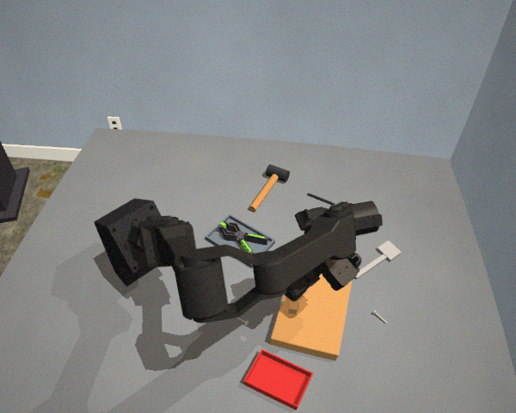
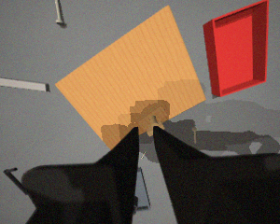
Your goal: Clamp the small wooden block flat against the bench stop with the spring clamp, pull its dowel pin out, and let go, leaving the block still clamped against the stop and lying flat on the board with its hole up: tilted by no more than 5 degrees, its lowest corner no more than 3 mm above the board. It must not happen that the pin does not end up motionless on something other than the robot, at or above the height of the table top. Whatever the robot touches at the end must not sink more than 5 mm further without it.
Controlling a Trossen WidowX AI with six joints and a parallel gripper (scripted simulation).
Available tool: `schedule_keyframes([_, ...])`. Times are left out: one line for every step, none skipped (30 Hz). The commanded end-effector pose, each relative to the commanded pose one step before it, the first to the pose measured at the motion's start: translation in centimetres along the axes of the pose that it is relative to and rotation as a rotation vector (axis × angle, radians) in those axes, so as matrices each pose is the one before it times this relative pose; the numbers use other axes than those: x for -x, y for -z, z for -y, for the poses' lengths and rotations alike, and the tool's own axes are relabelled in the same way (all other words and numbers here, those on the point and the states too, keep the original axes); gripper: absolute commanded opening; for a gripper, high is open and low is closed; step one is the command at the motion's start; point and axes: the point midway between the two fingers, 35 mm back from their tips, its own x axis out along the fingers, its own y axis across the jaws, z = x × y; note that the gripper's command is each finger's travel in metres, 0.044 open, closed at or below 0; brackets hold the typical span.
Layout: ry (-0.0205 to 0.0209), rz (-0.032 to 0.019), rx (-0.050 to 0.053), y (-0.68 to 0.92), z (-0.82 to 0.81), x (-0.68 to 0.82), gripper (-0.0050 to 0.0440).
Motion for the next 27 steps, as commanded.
schedule_keyframes([-0.00238,-0.00488,-0.0564,0.07,-0.069,-0.169,0.003])
schedule_keyframes([0.00001,-0.00005,-0.014,-0.009,-0.002,-0.035,0.002])
schedule_keyframes([0.00001,-0.00005,-0.014,-0.009,-0.002,-0.035,0.001])
schedule_keyframes([0.00001,-0.00004,-0.014,-0.009,-0.002,-0.035,0.0])
schedule_keyframes([0.00001,-0.00004,-0.014,-0.01,-0.002,-0.035,0.0])
schedule_keyframes([0.00001,-0.00004,-0.014,-0.01,-0.002,-0.035,0.0])
schedule_keyframes([0.00001,-0.00003,-0.014,-0.01,-0.003,-0.035,0.0])
schedule_keyframes([0.00001,-0.00003,-0.014,-0.01,-0.003,-0.035,0.0])
schedule_keyframes([0.00001,-0.00003,-0.014,-0.01,-0.003,-0.035,0.0])
schedule_keyframes([0.0,-0.00003,-0.014,-0.01,-0.003,-0.035,0.0])
schedule_keyframes([0.0,-0.00002,-0.014,-0.01,-0.003,-0.035,0.0])
schedule_keyframes([0.0,-0.00002,-0.014,-0.01,-0.003,-0.035,0.0])
schedule_keyframes([0.0,0.0,0.0,0.0,0.0,0.0,0.0])
schedule_keyframes([0.0,0.0,0.0,0.0,0.0,0.0,0.0])
schedule_keyframes([0.0,-0.00002,-0.014,-0.01,-0.003,-0.035,0.0])
schedule_keyframes([0.0,-0.00001,-0.014,-0.01,-0.003,-0.035,0.0])
schedule_keyframes([0.0,-0.00001,-0.014,-0.01,-0.003,-0.035,0.0])
schedule_keyframes([0.0,-0.00001,-0.014,-0.01,-0.003,-0.035,0.0])
schedule_keyframes([0.0,-0.00001,-0.014,-0.01,-0.003,-0.035,0.0])
schedule_keyframes([0.0,0.0,-0.014,-0.01,-0.004,-0.035,0.0])
schedule_keyframes([-0.00001,0.0,-0.014,-0.01,-0.004,-0.035,0.0])
schedule_keyframes([-0.00001,0.0,-0.014,-0.01,-0.004,-0.035,0.0])
schedule_keyframes([-0.00001,0.00001,-0.014,-0.01,-0.004,-0.035,0.0])
schedule_keyframes([-0.00001,0.00001,-0.014,-0.01,-0.004,-0.035,0.0])
schedule_keyframes([-0.00001,0.00001,-0.014,-0.01,-0.004,-0.035,0.0])
schedule_keyframes([-0.00001,0.00001,-0.014,-0.01,-0.004,-0.035,0.0])
schedule_keyframes([-0.00002,0.00002,-0.014,-0.01,-0.004,-0.035,0.0])
